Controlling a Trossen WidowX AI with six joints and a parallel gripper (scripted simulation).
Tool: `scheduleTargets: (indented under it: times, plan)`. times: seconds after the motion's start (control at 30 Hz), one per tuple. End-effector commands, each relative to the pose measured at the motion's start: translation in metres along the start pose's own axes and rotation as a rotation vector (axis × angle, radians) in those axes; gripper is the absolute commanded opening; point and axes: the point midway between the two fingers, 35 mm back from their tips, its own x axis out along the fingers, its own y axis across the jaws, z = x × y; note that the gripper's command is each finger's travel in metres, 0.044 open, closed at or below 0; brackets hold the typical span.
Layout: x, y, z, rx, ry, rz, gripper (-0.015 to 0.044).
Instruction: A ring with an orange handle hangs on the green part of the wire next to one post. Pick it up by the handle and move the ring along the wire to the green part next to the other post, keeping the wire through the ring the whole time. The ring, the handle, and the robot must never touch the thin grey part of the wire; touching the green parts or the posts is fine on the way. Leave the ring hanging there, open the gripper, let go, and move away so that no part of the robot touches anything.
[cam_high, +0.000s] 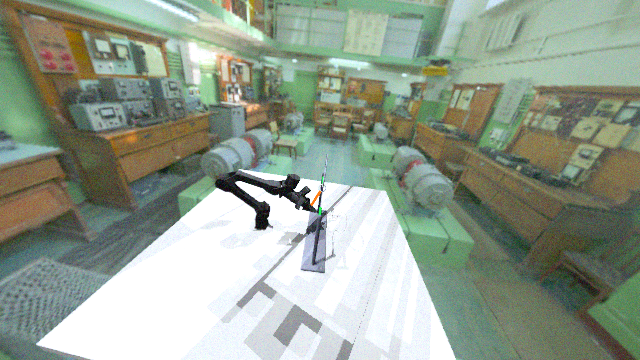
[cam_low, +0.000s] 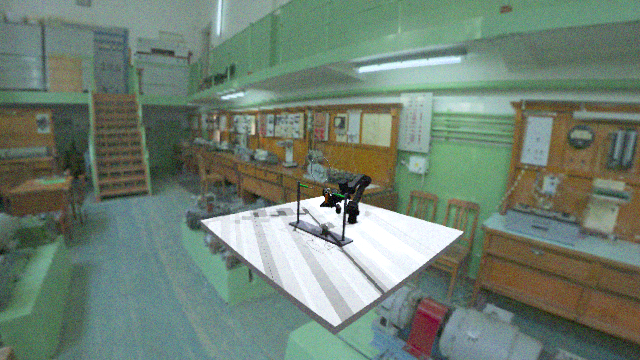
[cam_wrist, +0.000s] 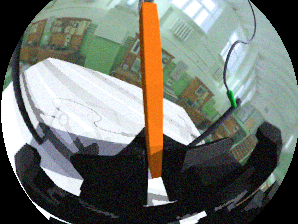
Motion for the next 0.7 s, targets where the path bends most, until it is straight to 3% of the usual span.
scheduleTargets:
  times: [0.0,0.67]
  plan:
    - [-0.001,0.014,0.000,0.084,0.009,0.040,-0.0150]
    - [-0.015,0.067,0.014,0.379,0.046,0.181,-0.0150]
